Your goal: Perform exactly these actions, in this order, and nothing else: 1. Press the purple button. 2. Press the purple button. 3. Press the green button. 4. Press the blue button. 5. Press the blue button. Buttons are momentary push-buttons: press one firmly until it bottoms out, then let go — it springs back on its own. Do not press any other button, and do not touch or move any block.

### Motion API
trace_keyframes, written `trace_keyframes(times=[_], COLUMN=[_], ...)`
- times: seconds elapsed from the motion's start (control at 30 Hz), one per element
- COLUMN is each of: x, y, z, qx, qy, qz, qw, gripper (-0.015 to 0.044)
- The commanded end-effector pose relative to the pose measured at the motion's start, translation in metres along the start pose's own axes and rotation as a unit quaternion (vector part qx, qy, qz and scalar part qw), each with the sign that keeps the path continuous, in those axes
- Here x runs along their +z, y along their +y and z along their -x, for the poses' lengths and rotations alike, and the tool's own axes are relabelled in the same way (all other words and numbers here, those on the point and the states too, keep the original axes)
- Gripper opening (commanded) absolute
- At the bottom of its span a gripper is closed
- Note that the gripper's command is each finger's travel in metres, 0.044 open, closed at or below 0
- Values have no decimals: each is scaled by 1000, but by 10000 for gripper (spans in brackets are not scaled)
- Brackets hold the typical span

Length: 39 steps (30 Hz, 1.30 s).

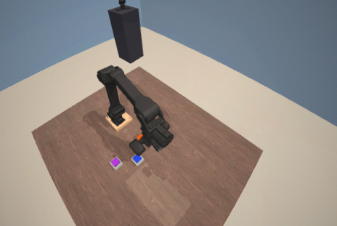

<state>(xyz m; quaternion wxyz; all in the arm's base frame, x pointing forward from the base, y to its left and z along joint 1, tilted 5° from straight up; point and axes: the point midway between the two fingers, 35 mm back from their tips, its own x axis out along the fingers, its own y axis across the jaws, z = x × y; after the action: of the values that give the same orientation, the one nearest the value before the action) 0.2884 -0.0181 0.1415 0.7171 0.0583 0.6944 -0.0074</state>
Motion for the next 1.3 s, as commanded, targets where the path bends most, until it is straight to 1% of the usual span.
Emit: trace_keyframes(times=[0.0, 0.1, 0.23, 0.43, 1.27], x=[-11, -23, -27, -27, -27], y=[-43, -77, -85, -85, -84], z=[1, 1, -1, -59, -93], qx=[-1, -1, -1, 0, 0], qy=[-1, -1, -1, -1, -1], qz=[3, 3, 3, 3, 3], qw=[1000, 1000, 1000, 1000, 1000], gripper=[20, 20, 20, 20, 20])
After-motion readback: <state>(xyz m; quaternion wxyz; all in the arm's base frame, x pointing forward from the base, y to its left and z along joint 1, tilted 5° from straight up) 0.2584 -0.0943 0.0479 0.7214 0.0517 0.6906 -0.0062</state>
